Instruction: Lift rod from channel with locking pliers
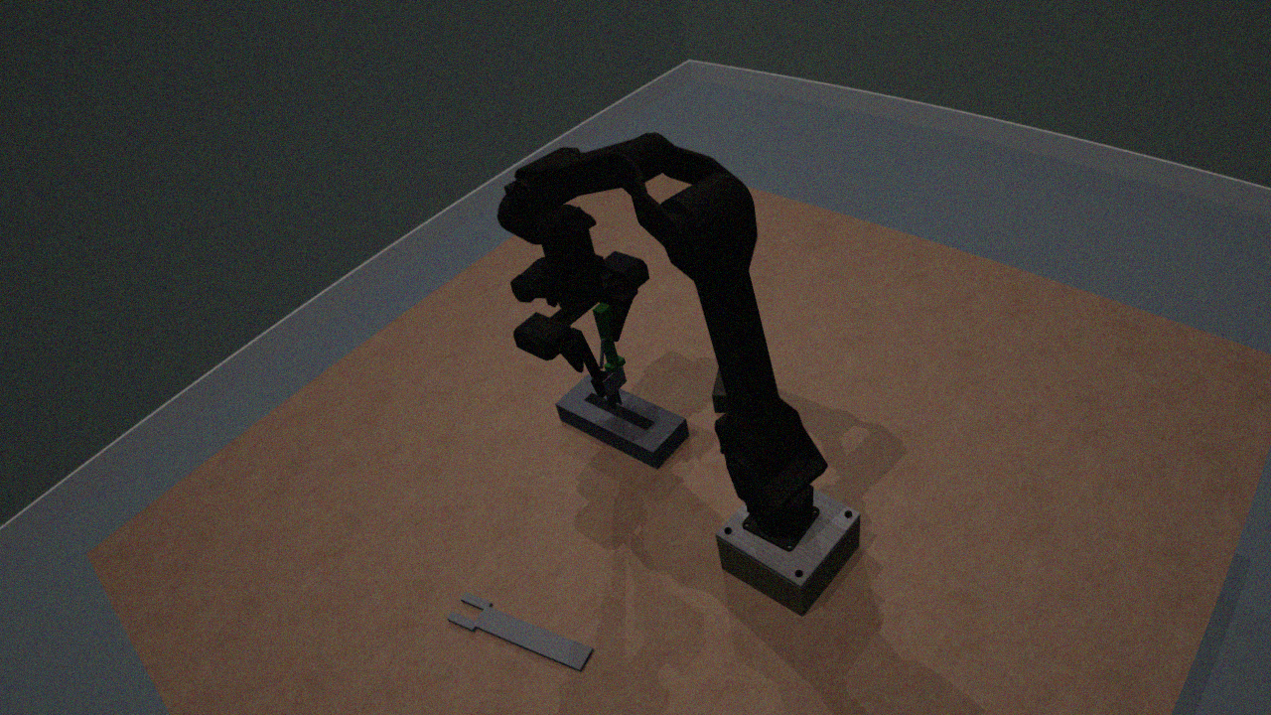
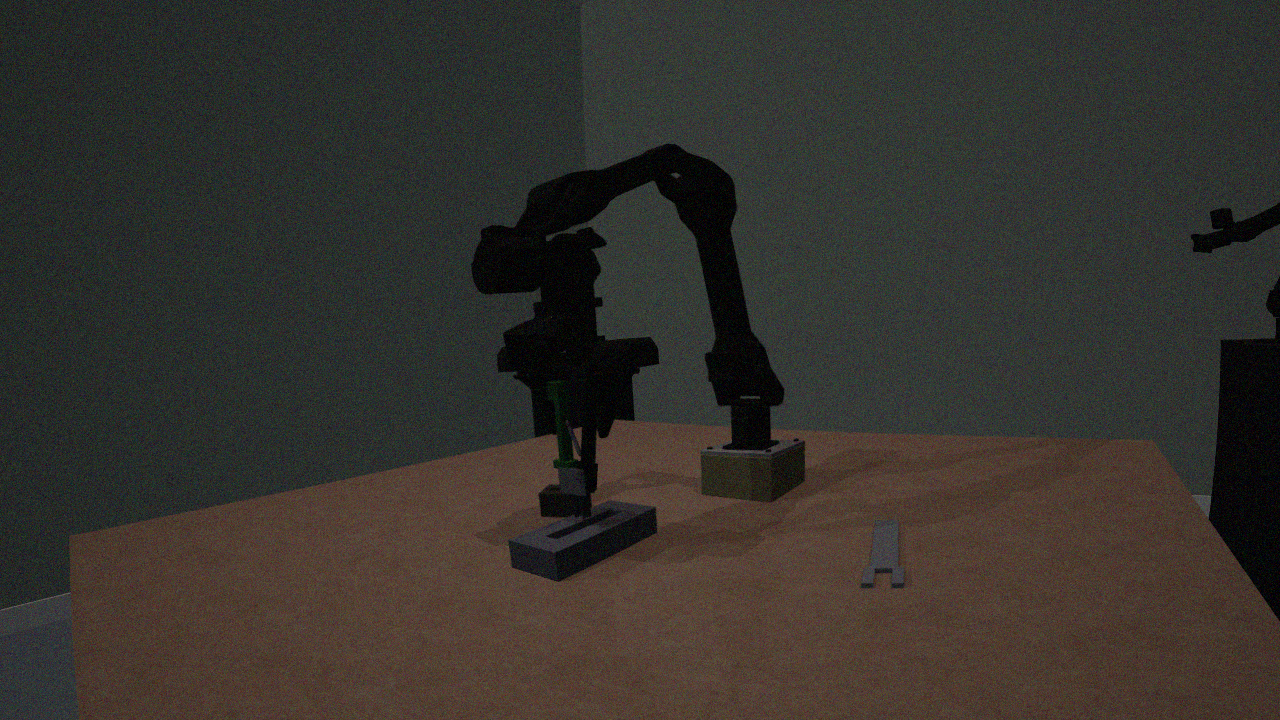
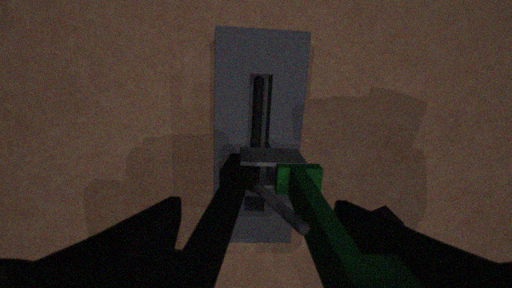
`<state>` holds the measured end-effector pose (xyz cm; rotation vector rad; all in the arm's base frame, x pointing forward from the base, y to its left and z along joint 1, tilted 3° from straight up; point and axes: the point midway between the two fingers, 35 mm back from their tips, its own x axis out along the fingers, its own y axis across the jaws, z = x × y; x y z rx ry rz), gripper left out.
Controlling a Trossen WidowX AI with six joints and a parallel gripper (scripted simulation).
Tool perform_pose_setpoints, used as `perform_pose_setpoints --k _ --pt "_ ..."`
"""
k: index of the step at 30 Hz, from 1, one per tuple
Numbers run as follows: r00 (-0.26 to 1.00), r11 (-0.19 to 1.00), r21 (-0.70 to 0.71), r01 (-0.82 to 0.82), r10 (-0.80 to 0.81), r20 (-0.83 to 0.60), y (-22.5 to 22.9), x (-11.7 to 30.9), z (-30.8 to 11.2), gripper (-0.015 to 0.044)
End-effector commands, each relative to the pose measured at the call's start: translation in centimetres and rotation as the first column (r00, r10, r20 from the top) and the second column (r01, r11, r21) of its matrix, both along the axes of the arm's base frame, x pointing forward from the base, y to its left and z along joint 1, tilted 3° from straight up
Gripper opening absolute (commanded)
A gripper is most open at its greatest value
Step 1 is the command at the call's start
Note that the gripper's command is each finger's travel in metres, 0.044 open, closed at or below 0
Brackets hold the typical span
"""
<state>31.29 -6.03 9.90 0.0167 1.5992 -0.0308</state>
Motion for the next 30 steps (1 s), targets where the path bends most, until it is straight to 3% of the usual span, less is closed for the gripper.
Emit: perform_pose_setpoints --k 1,30 --pt "1.000 1.000 -0.005 -0.006 0.006 0.010 -0.13 0.30 0.41 0.0318" --pt "1.000 1.000 -0.005 -0.006 0.006 0.010 -0.05 -0.15 0.20 0.0318"
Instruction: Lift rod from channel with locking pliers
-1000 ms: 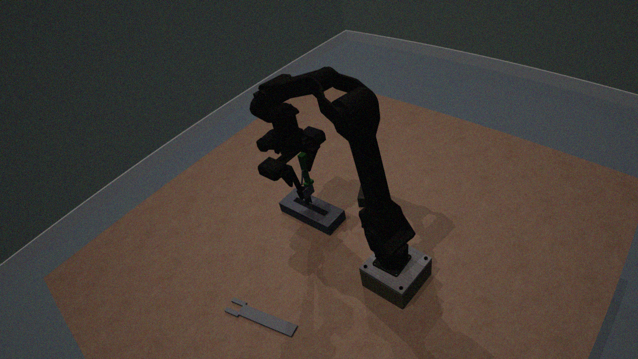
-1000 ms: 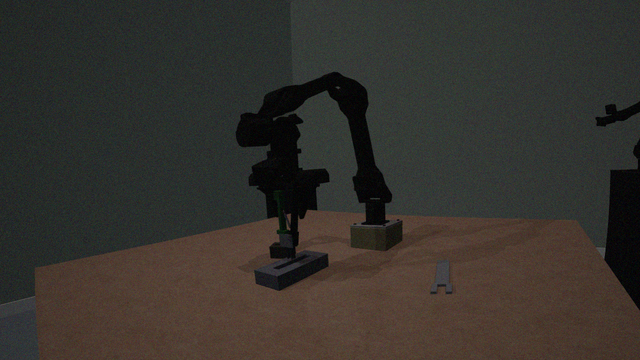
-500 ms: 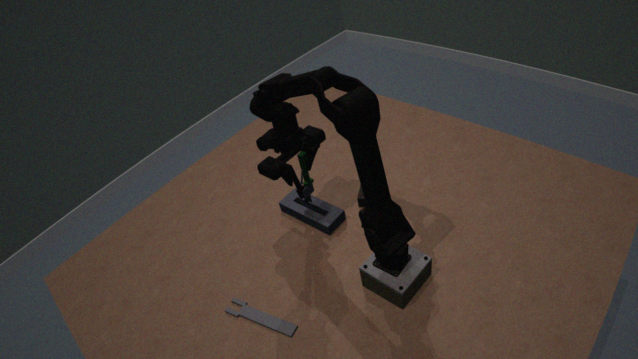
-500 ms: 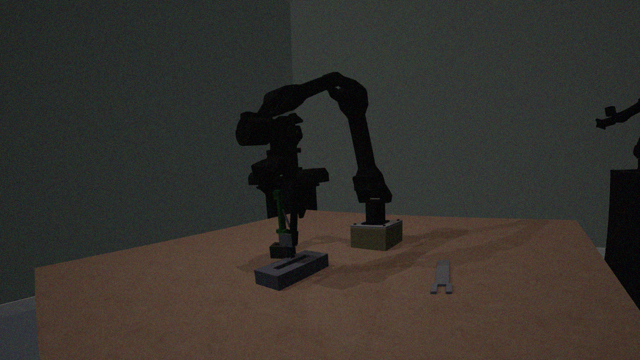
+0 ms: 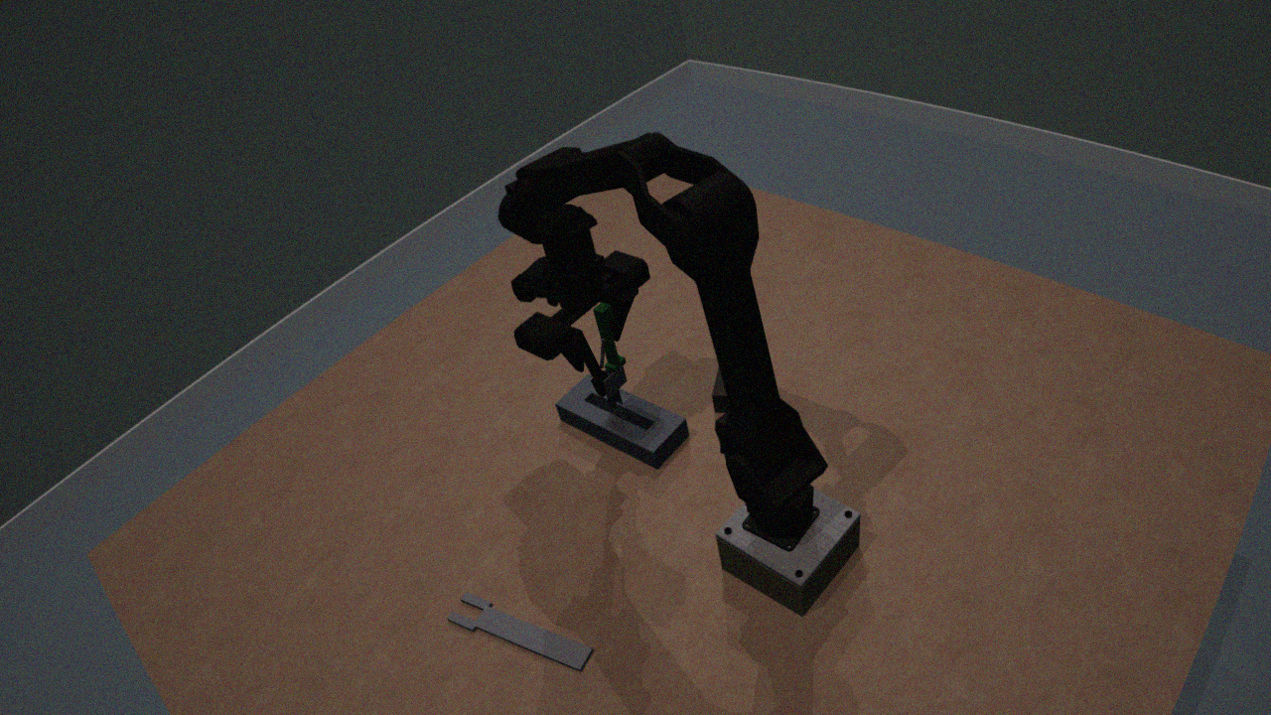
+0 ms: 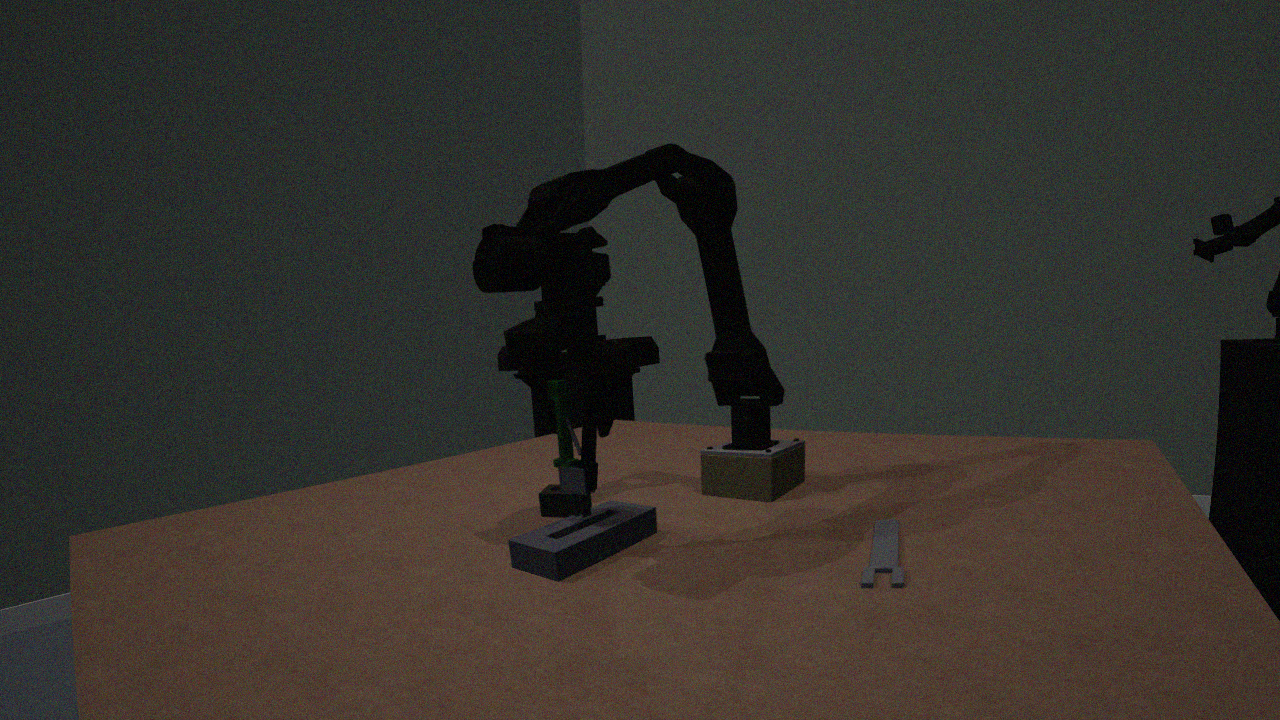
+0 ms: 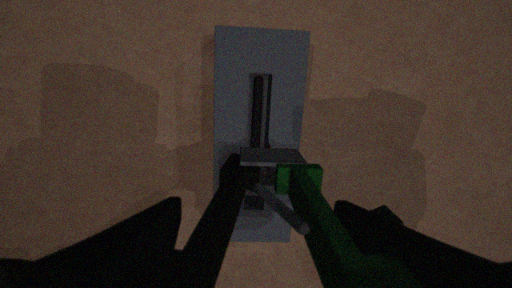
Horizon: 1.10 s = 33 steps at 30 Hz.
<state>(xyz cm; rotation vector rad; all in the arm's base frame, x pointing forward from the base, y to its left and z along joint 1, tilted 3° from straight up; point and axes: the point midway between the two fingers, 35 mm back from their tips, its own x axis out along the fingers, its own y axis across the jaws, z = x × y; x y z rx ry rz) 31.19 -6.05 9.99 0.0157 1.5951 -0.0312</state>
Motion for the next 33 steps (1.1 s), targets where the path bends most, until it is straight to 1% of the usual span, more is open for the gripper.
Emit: perform_pose_setpoints --k 1,10,33 --pt "1.000 1.000 -0.004 -0.006 0.006 0.006 0.0 -0.1 0.1 0.0318" --pt "1.000 1.000 -0.004 -0.006 0.006 0.006 0.0 0.0 -0.2 0.0318" --pt "1.000 1.000 -0.004 -0.006 0.006 0.006 -0.1 -0.2 -2.4 0.0318"
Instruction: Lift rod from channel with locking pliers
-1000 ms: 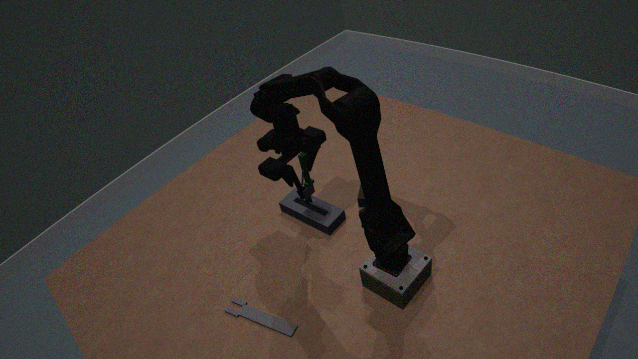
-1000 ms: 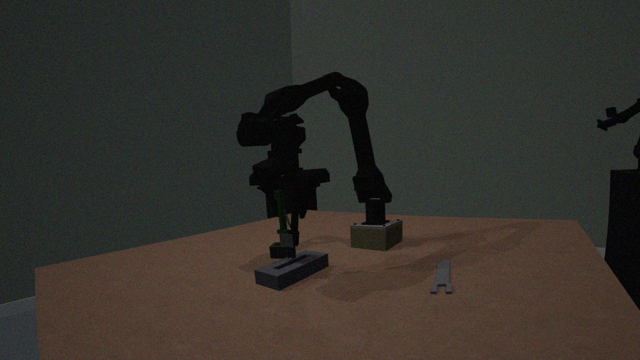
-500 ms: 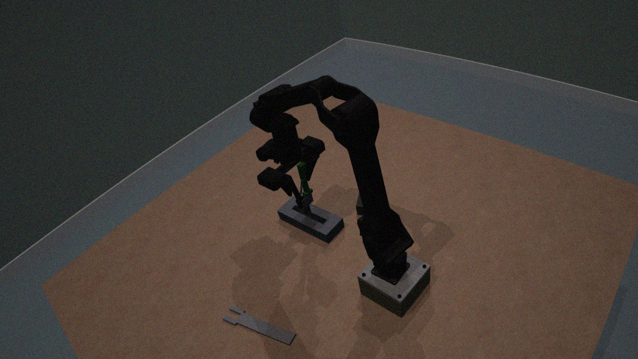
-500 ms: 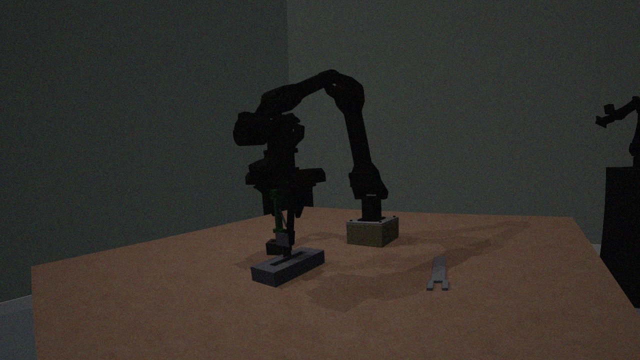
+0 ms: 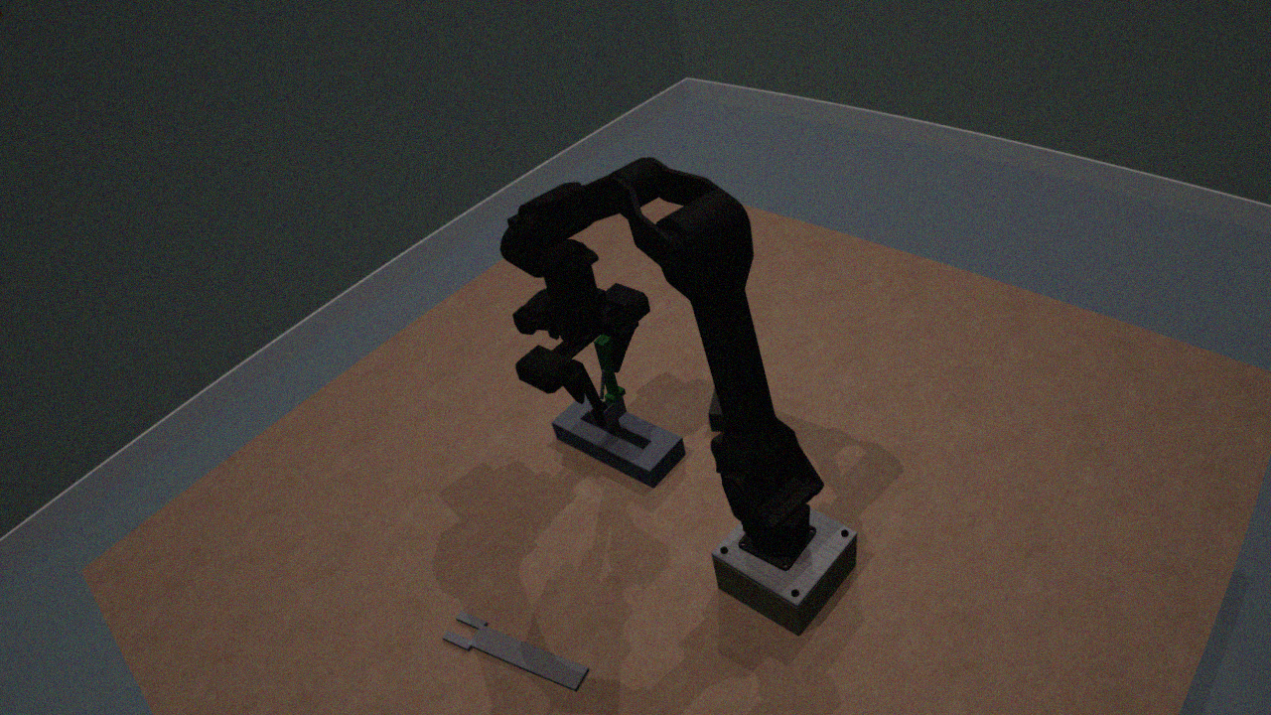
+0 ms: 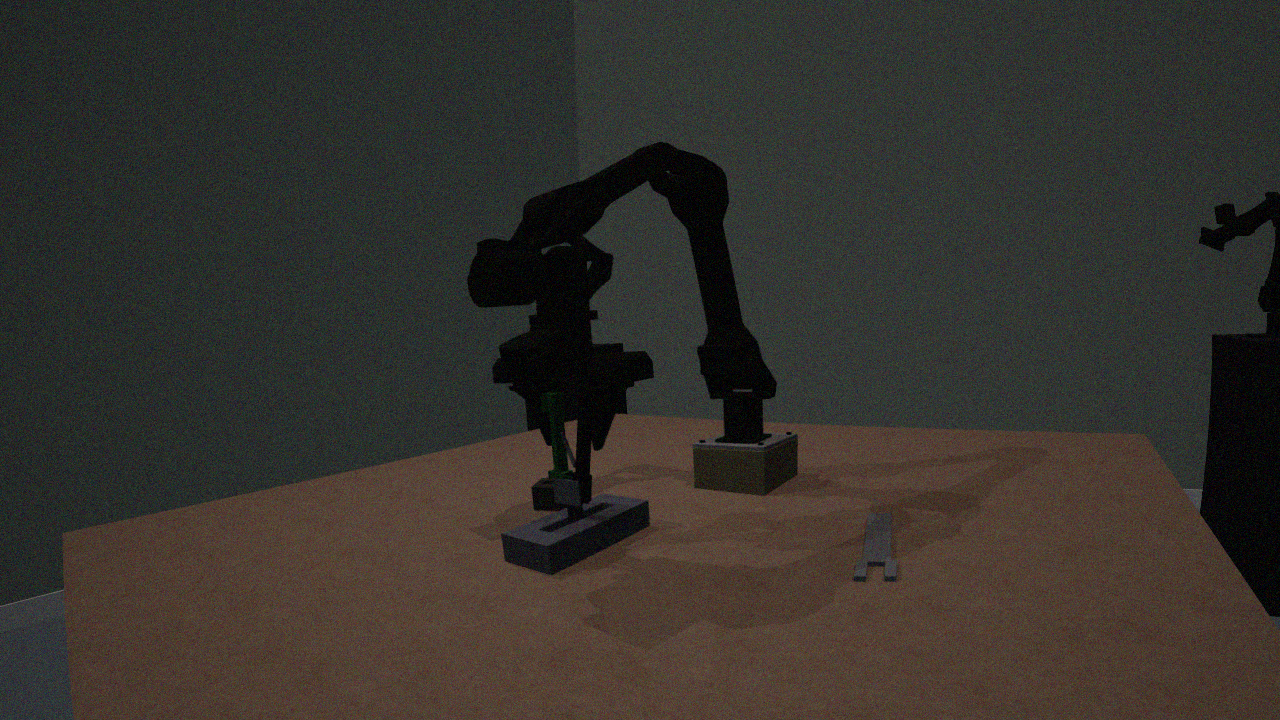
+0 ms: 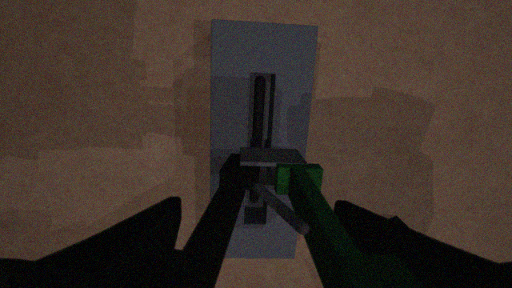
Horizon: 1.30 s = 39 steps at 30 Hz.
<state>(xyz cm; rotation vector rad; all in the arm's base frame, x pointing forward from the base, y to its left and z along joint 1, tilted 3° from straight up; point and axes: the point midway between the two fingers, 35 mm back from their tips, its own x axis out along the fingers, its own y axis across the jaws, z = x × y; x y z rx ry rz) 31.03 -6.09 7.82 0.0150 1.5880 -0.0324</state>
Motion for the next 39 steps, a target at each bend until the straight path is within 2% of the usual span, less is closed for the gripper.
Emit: perform_pose_setpoints --k 1,39 --pt "1.000 1.000 -0.003 -0.006 0.006 -0.002 0.0 -0.1 -0.4 0.0318" --pt "1.000 1.000 -0.003 -0.006 0.006 -0.002 -0.3 -0.1 -1.4 0.0283"
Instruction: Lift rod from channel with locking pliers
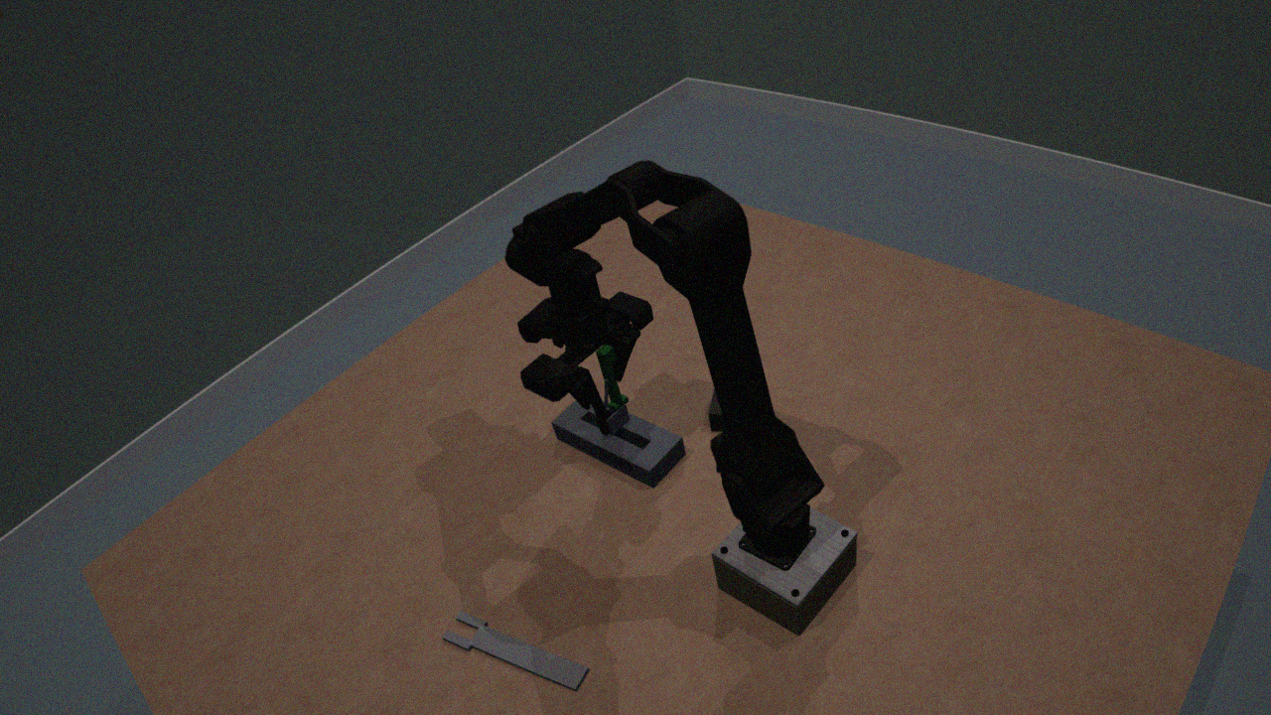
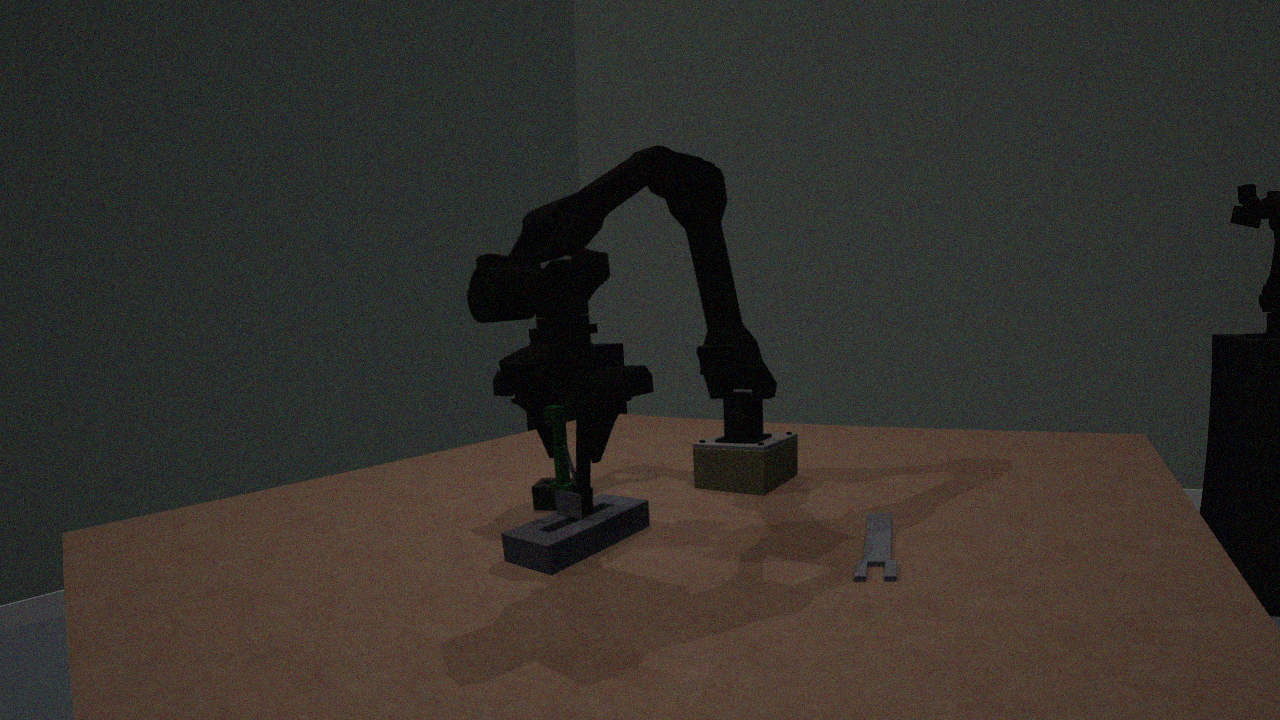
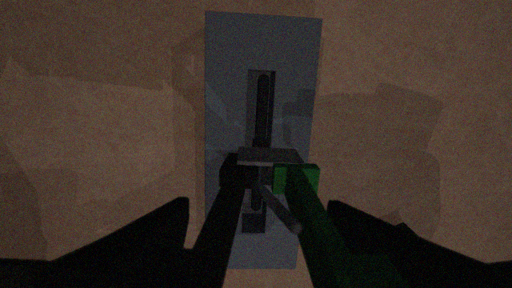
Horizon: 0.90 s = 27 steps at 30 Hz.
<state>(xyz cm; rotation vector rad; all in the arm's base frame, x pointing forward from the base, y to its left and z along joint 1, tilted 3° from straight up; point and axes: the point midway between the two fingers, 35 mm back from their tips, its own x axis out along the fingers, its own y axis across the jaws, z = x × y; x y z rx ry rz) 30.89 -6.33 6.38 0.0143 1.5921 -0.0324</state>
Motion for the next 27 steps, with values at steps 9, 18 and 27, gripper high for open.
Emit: perform_pose_setpoints --k 9,18,27 --pt "1.000 1.000 -0.003 -0.006 0.006 0.002 -0.18 0.05 0.03 0.0271" --pt "1.000 1.000 -0.003 -0.006 0.006 0.002 -0.27 0.05 0.04 0.0259" --pt "1.000 1.000 -0.003 -0.006 0.006 0.002 -0.38 0.05 0.04 0.0247"
